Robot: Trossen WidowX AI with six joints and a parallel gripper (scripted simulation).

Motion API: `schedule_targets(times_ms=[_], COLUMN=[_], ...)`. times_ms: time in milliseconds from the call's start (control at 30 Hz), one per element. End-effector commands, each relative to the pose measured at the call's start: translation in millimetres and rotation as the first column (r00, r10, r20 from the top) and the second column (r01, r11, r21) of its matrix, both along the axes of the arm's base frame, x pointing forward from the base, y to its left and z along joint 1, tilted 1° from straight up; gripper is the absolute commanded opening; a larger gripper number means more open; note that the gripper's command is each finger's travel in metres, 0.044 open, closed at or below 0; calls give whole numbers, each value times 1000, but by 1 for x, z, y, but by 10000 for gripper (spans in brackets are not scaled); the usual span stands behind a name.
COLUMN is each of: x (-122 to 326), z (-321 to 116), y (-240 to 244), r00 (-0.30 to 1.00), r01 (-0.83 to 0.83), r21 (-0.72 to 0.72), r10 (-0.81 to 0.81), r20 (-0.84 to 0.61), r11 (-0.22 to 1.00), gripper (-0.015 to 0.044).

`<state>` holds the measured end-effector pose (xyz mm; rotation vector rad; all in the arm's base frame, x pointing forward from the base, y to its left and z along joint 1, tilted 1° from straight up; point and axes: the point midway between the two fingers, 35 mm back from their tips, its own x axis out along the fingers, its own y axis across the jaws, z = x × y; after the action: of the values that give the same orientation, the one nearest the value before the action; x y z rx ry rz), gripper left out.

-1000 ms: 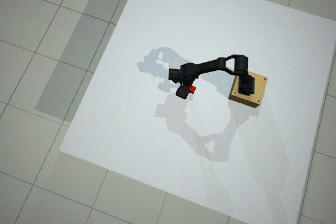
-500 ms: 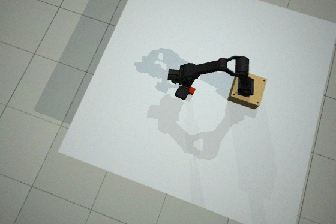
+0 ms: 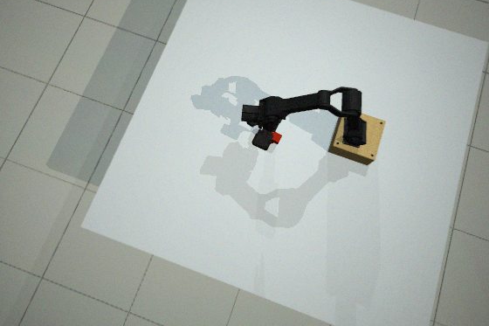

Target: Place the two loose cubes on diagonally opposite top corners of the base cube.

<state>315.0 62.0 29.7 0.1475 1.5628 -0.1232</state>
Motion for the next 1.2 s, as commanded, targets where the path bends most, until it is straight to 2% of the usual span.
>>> schedule_targets(times_ms=[0, 1000, 1167], x=[2, 1, 1], z=[8, 31, 36], y=[0, 0, 0], r00=[1000, 1000, 1000], r01=[-2, -2, 1], r21=[2, 2, 1], r10=[1, 1, -1], r20=[12, 12, 7], r11=[1000, 1000, 1000], gripper=[205, 205, 336])
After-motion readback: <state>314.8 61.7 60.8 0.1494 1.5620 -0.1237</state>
